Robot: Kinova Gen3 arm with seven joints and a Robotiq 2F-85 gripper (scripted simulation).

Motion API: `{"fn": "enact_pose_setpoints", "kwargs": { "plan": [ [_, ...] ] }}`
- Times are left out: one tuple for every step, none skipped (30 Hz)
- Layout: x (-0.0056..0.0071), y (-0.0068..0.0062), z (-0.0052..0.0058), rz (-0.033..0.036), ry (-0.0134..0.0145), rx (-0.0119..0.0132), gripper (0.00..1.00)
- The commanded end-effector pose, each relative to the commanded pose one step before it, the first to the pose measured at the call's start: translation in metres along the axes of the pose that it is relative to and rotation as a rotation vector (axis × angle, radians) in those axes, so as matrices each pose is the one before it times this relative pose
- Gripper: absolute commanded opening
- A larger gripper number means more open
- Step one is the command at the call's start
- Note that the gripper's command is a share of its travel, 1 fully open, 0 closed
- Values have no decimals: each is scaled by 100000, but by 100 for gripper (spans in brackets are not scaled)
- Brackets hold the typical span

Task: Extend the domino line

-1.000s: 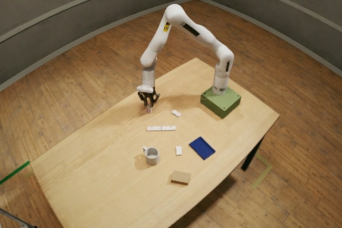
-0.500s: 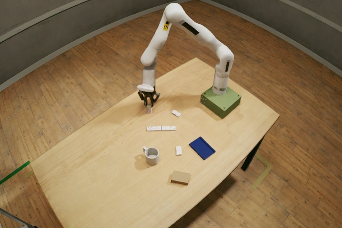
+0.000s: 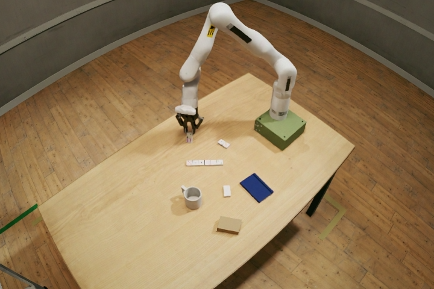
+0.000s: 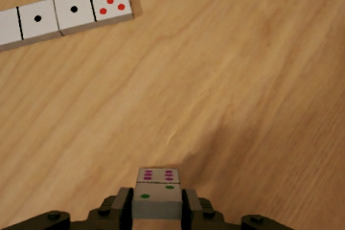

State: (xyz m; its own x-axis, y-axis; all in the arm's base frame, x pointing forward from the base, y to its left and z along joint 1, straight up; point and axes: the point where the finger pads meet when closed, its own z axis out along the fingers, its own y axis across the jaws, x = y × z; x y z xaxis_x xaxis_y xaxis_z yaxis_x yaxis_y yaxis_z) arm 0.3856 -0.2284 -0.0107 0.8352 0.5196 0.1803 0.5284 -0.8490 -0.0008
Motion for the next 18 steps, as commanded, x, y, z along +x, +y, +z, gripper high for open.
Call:
{"fn": "enact_pose_setpoints", "kwargs": {
  "plan": [
    [-553,33,58,112,-142,-76,35],
    [-119,0,23,0,0,0,35],
    [-117,0,25,0,0,0,35],
    [-115,0,27,0,0,0,35],
    [-113,0,30,0,0,0,35],
    [-111,0,32,0,0,0,35],
    [-110,0,34,0,0,0,35],
    [-108,0,36,0,0,0,35],
    [-106,0,38,0,0,0,35],
    [-105,0,39,0,0,0,35],
    [0,0,0,0,0,0,35],
    [0,0,0,0,0,0,35],
    [-102,0,43,0,0,0,35],
    [-101,0,44,0,0,0,35],
    [-99,0,45,0,0,0,35],
    [-97,0,47,0,0,0,35],
    [-96,0,48,0,0,0,35],
    [-94,0,51,0,0,0,35]
  ]
}}
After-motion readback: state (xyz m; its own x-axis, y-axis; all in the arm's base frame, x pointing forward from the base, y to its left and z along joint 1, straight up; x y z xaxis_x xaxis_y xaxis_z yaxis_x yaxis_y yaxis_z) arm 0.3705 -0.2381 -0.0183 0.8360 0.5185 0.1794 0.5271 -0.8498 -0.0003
